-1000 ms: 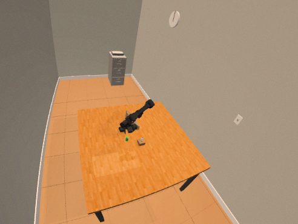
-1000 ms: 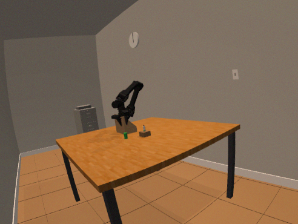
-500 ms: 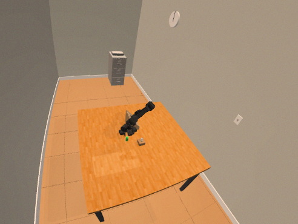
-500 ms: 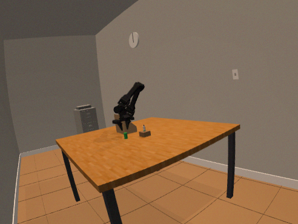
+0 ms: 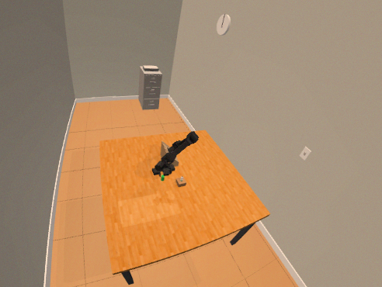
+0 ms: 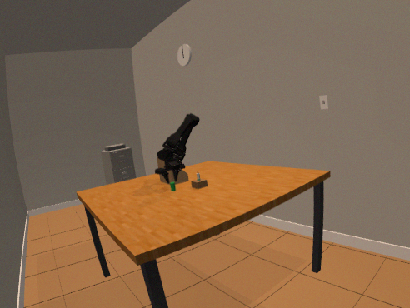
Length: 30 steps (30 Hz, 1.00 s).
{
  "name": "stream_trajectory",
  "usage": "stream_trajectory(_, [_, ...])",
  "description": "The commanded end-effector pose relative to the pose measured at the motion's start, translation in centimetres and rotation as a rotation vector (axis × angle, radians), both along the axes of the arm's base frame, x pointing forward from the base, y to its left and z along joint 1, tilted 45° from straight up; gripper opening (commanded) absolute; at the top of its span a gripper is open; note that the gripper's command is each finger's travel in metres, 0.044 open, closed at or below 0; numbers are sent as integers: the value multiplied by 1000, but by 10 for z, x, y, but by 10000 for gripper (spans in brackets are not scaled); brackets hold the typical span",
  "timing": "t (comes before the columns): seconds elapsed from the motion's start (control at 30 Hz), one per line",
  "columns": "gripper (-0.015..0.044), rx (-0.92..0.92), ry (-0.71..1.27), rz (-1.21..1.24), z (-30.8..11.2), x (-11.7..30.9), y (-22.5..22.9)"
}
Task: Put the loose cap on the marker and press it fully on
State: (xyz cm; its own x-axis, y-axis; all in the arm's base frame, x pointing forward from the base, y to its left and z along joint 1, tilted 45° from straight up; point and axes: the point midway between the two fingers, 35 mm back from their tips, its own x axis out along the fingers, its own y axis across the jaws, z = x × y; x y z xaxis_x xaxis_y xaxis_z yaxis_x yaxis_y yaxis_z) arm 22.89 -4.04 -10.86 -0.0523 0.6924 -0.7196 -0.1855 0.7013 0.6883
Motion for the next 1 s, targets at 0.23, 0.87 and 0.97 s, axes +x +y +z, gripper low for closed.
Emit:
stream_trajectory(0.23, [250, 5, 4, -3, -14, -2, 15])
stream_trajectory(0.87, [138, 7, 4, -3, -27, -5, 28])
stream_trajectory(0.97, [118, 7, 4, -3, -27, -5, 28])
